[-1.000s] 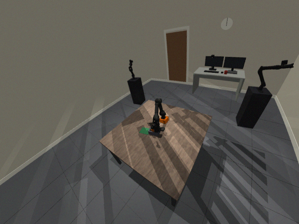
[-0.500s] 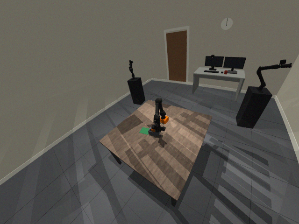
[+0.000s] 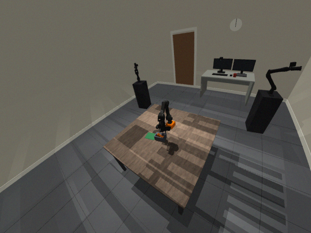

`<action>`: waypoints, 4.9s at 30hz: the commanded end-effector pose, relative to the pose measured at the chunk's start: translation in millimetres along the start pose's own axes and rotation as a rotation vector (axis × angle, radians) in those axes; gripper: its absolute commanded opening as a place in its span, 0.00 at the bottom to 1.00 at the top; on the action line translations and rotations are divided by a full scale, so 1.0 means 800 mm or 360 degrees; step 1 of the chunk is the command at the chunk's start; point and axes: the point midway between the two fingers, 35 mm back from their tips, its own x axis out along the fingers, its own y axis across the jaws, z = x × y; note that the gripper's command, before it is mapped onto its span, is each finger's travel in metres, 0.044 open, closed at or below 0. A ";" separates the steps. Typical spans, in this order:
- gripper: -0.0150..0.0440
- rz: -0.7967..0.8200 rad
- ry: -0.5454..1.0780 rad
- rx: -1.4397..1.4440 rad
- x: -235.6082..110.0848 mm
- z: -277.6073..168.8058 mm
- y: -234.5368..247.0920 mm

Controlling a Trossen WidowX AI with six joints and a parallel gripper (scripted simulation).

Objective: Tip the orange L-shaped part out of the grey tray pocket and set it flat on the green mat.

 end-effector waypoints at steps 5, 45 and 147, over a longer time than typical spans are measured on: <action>0.56 0.0000 -0.0006 0.0000 0.000 0.001 0.000; 0.73 -0.0024 0.0001 0.2492 -0.003 0.011 -0.095; 0.25 -0.0024 0.0000 0.2492 0.046 0.010 -0.095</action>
